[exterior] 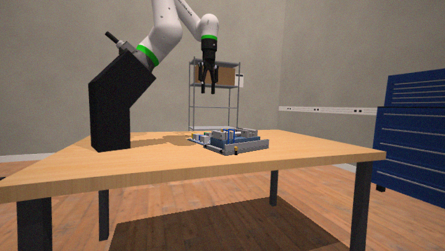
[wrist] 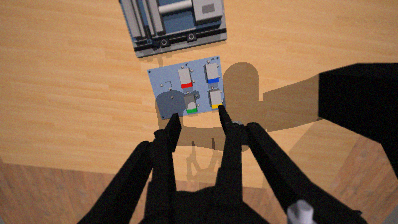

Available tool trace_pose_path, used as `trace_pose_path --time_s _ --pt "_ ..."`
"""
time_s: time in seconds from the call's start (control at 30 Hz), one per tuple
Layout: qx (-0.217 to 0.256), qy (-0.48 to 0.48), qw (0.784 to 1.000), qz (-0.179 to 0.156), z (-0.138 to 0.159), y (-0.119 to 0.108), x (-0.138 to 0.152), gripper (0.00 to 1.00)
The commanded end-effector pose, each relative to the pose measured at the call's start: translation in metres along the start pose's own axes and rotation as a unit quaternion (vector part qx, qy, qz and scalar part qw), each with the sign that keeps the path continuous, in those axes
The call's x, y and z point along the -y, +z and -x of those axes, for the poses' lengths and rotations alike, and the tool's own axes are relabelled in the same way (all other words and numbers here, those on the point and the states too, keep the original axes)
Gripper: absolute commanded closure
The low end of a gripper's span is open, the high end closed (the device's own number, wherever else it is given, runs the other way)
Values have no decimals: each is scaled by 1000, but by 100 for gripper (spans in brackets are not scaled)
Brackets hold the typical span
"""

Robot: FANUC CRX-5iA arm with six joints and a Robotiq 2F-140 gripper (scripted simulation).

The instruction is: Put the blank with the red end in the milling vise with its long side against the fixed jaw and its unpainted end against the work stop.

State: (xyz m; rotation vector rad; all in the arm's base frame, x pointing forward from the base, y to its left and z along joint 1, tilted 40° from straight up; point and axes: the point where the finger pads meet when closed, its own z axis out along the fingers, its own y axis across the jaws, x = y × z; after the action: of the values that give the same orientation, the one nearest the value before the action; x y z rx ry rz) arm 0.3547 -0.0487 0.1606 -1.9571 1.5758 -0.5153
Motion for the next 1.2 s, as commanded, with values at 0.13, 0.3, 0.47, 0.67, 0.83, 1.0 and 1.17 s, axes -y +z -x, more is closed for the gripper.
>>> trace_pose_path --time_s 0.13,0.3,0.47,0.67,0.83,1.0,1.17 --pt "0 0 1000 0 0 0 1 51" --pt "-1 1 1000 0 -3 9 3 51" --pt "-1 2 1000 0 -6 25 6 51" --pt "-2 4 1000 0 -11 44 10 51" --pt "-2 4 1000 0 -12 50 11 51" --pt "-2 4 1000 0 -16 65 14 51" --pt "-2 4 1000 0 -20 81 18 51"
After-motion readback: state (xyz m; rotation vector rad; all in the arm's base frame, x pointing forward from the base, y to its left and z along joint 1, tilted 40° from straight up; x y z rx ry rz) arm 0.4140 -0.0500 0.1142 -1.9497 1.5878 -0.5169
